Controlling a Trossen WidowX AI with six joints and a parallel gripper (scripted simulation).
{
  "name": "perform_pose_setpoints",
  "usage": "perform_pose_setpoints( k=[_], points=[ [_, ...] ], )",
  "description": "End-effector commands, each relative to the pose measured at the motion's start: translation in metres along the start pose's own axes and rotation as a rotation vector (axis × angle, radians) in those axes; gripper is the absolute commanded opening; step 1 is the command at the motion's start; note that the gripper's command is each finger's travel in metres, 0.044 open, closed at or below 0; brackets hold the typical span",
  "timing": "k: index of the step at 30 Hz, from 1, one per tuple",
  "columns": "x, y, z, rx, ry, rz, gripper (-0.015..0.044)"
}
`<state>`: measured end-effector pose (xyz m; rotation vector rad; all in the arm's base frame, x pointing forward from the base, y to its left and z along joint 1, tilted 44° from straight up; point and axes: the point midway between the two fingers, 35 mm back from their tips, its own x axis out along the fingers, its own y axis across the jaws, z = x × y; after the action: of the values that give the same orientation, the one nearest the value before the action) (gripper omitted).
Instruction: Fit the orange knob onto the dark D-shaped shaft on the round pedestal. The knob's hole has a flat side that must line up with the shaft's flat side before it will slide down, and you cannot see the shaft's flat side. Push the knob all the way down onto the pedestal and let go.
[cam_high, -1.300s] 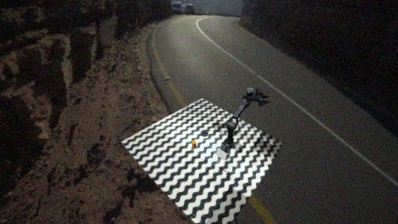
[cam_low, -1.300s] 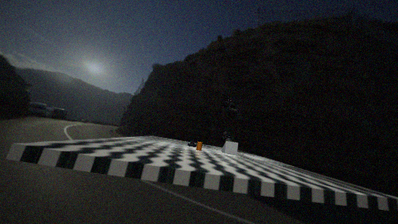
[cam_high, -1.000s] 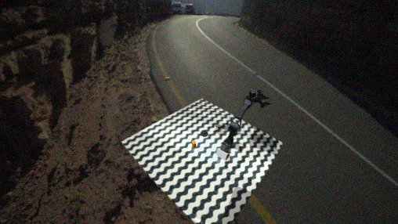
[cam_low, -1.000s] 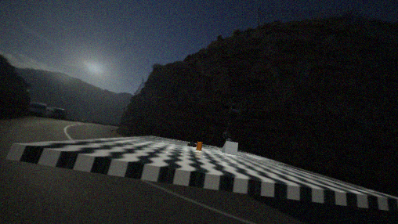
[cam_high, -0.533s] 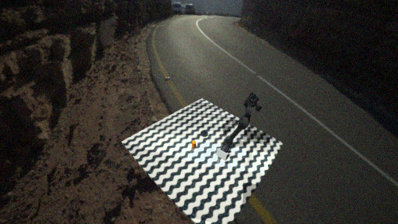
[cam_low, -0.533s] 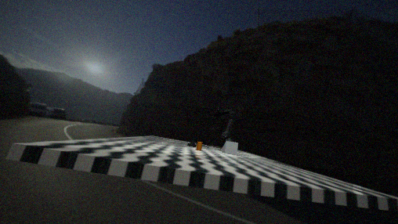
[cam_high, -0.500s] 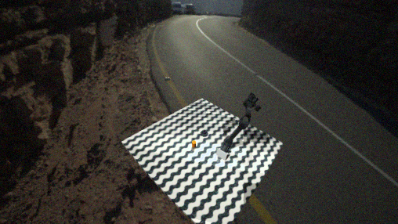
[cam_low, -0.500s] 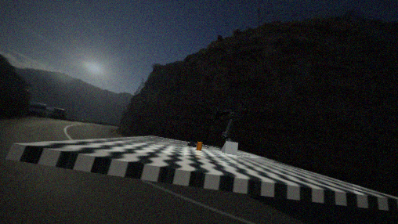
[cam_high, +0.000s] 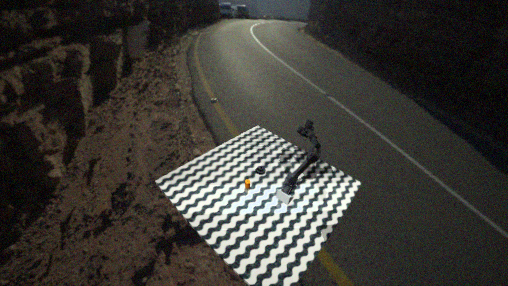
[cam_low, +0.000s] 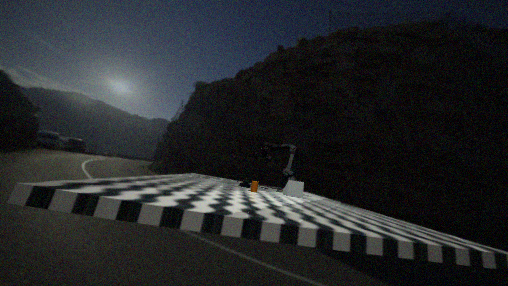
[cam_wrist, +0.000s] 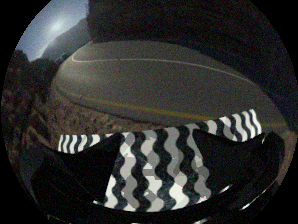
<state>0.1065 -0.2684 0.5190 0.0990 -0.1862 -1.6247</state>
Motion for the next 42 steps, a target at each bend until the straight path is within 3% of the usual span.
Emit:
perform_pose_setpoints(
  k=[1,12,22,32,42],
  points=[
    [0.007,0.052,-0.050,-0.067,0.132,0.110,0.0440],
    [-0.042,0.161,-0.176,-0.313,0.420,0.393,0.0440],
    [-0.147,0.220,-0.297,-0.592,0.649,0.611,0.0440],
    [-0.272,0.208,-0.412,-0.933,0.840,0.678,0.0440],
    [-0.387,0.126,-0.501,-1.363,0.849,0.616,0.0440]
  ],
)
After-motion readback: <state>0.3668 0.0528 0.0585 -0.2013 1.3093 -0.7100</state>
